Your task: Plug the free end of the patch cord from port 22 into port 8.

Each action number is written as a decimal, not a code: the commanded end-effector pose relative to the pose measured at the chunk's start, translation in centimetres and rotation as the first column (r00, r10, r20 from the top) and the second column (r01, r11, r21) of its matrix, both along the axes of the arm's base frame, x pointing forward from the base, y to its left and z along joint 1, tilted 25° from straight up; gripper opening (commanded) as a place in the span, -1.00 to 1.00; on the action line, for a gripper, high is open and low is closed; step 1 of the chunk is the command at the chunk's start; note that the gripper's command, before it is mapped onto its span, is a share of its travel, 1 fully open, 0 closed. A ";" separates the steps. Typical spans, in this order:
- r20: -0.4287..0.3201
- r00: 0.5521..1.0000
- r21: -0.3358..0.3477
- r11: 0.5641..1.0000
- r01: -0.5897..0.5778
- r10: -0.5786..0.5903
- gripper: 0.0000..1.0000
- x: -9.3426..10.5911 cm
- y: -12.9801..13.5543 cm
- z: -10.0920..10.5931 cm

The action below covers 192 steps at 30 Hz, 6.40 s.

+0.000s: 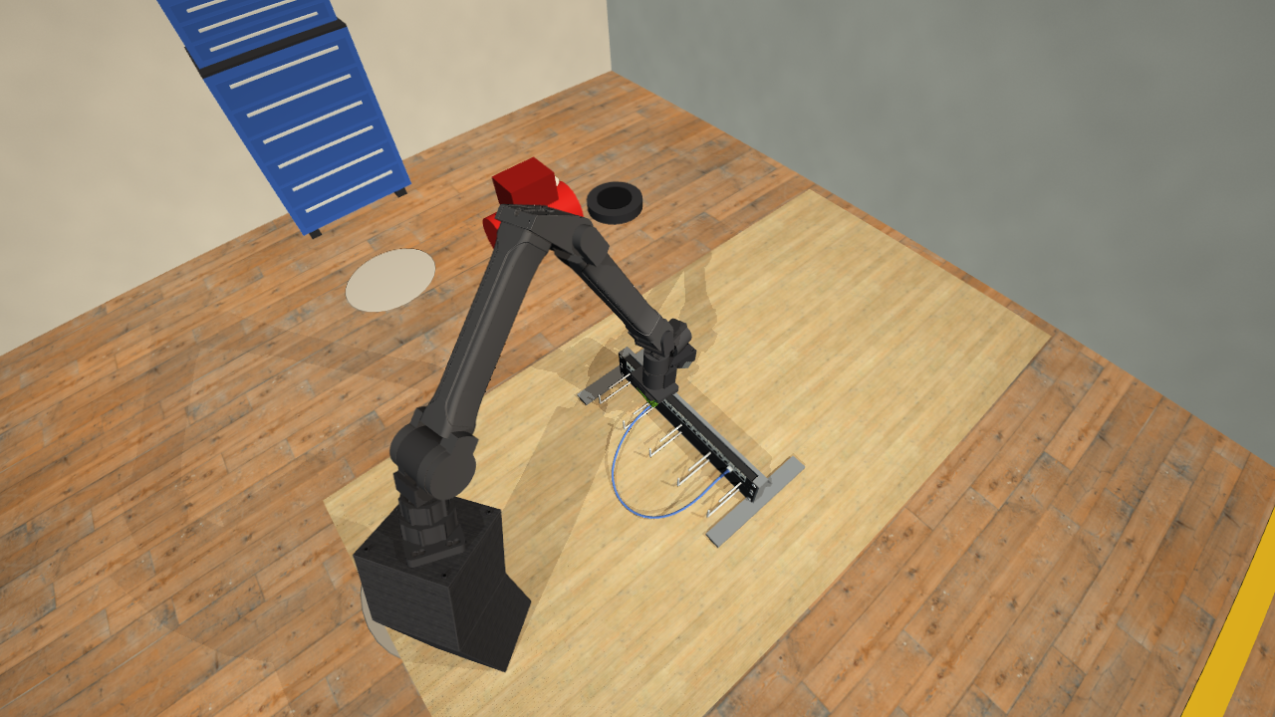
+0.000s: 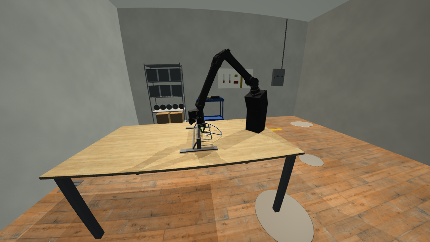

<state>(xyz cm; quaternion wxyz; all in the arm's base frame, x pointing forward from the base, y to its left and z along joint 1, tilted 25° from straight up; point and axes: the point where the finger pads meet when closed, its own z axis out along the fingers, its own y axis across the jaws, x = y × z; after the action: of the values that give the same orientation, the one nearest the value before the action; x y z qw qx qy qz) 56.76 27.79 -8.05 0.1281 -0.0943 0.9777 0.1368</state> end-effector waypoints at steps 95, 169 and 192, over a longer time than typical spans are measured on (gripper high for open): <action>0.054 0.998 0.020 1.000 0.007 -0.008 -0.28 1.6 0.2 3.0; 0.030 1.000 0.008 1.000 0.009 -0.009 -0.28 0.3 -1.0 3.4; 0.034 0.999 0.008 1.000 0.003 -0.003 -0.28 -1.6 -3.0 8.9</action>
<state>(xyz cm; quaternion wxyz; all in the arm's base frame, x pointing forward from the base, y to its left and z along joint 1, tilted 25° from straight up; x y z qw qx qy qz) 54.58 25.66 -1.41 0.1311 -0.0933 0.9775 0.1367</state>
